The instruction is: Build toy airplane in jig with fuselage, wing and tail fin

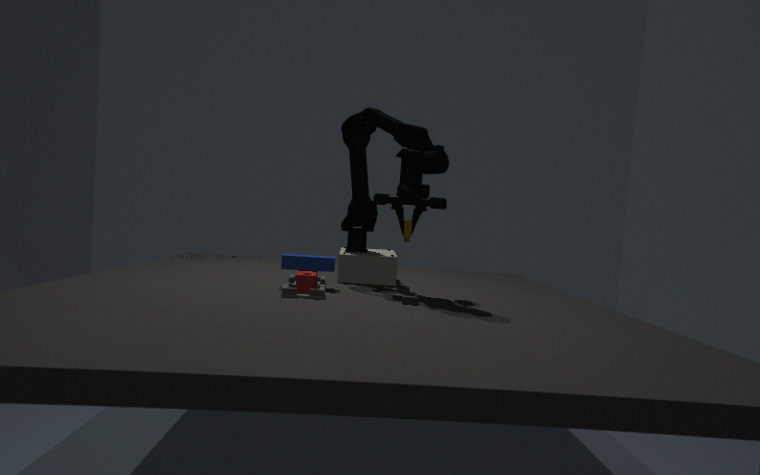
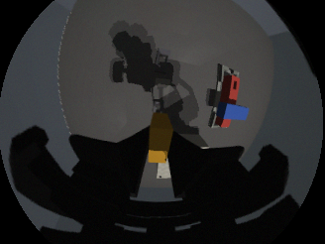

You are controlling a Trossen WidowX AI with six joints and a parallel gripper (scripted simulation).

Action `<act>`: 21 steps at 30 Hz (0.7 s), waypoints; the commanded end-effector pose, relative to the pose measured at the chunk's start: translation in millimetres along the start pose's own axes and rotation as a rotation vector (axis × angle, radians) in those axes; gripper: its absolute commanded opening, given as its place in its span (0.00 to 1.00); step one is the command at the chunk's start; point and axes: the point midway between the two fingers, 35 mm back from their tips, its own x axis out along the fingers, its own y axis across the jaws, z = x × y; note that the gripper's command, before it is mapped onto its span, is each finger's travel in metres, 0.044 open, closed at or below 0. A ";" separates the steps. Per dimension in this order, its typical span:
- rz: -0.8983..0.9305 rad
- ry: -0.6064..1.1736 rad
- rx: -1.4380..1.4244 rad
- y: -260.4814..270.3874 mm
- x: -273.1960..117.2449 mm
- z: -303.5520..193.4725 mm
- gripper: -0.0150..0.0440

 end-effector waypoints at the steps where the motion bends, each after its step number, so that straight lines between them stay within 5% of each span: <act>1: -0.002 -0.004 0.003 -3.0 -1.3 5.0 0.25; 21: -0.004 -0.008 0.000 -32.7 6.2 44.8 0.25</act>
